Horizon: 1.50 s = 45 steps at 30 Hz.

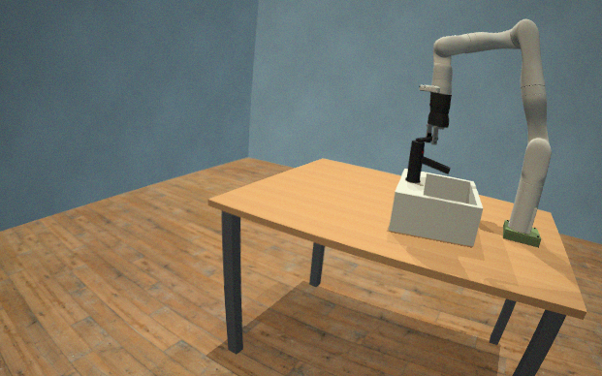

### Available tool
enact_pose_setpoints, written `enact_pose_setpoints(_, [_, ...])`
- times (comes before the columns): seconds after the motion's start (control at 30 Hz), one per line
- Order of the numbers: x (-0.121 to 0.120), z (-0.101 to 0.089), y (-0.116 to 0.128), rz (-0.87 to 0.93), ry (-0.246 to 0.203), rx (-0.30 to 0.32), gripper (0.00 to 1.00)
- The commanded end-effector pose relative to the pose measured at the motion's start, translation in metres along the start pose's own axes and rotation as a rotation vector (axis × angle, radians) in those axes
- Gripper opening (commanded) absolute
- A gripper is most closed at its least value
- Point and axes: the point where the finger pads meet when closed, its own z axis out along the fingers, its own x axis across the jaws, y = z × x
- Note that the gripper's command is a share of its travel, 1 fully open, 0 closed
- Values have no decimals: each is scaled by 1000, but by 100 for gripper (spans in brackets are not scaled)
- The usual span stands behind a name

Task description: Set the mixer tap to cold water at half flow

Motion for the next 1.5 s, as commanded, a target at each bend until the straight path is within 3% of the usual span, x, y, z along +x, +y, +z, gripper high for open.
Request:
enact_pose_setpoints(0.0, [0,-6,-3,-1,9,10,0])
enact_pose_setpoints(1.4, [0,-8,-4,-1,9,10,0])
enact_pose_setpoints(1.43, [0,-8,-4,-1,9,10,100])
enact_pose_setpoints(1.47, [0,-8,-4,-1,9,10,100])
